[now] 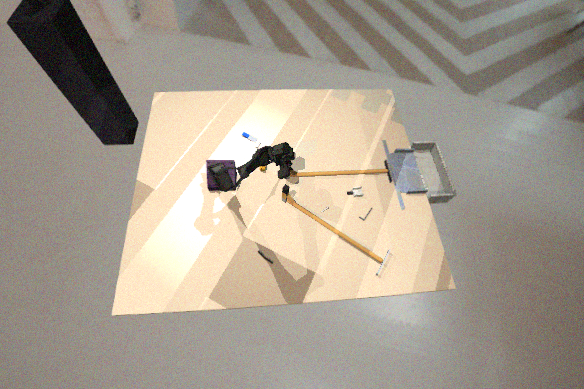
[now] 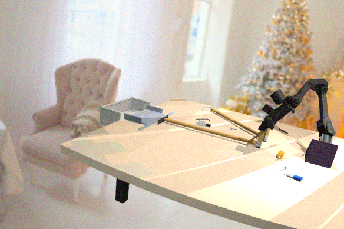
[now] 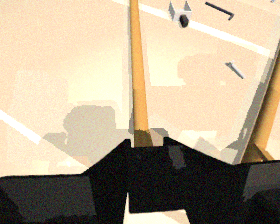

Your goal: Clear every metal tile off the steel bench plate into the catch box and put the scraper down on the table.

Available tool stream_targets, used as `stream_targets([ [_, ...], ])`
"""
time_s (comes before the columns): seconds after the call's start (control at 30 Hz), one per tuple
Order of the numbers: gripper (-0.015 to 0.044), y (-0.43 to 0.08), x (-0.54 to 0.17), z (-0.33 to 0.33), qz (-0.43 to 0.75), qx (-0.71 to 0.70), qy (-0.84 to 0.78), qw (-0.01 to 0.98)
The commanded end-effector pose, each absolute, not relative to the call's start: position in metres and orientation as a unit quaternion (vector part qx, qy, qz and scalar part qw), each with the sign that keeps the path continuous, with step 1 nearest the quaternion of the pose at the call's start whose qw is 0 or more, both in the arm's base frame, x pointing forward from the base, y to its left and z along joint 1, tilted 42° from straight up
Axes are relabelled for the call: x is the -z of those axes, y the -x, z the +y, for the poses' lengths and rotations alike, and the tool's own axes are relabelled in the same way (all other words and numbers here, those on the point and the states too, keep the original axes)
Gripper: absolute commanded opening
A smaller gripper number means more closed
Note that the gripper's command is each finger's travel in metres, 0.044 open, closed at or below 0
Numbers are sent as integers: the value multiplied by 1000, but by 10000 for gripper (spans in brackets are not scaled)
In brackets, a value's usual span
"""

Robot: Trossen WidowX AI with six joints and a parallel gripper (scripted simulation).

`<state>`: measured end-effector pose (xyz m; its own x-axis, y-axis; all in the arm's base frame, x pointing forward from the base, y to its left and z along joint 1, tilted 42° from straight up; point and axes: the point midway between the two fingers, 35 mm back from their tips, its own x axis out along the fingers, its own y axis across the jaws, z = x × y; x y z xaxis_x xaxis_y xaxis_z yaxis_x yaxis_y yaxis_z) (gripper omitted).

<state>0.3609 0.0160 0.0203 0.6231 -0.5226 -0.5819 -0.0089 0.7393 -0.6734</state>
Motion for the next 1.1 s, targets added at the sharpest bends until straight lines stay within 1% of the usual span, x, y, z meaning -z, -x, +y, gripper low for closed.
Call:
stream_targets([
  [0.0,0,-358,-25,17,398,155,325,844],
  [1.07,0,-351,-20,15,406,153,327,840],
])
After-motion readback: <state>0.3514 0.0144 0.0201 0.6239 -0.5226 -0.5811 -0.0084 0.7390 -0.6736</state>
